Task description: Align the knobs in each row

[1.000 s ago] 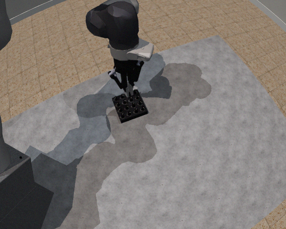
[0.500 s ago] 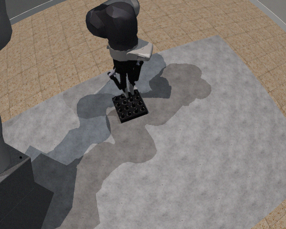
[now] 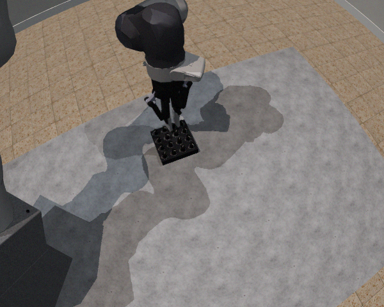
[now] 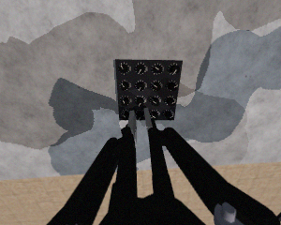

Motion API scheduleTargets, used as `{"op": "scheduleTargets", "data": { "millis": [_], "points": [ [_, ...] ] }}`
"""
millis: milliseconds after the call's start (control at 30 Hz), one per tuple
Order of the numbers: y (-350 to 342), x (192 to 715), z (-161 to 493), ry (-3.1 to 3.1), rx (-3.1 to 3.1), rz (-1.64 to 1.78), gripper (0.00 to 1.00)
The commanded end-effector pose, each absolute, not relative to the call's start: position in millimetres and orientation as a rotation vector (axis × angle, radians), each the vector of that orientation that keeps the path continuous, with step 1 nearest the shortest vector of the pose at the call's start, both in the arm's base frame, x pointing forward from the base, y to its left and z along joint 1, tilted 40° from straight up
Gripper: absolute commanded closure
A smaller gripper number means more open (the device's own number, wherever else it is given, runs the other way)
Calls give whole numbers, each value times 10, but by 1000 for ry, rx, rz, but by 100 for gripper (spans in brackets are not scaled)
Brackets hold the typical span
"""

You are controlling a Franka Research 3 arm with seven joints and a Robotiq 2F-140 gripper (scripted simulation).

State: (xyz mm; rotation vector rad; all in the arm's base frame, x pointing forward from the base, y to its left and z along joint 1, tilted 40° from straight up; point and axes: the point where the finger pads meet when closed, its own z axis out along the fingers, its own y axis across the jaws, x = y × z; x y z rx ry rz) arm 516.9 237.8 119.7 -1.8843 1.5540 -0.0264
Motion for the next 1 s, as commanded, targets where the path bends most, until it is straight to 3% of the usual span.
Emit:
{"op": "scheduleTargets", "data": {
  "millis": [0,967],
  "points": [
    [2381,5171,1202,1541,-1892,-32,88],
    [2199,5011,1487,1541,-1892,-31,88]
  ]
}}
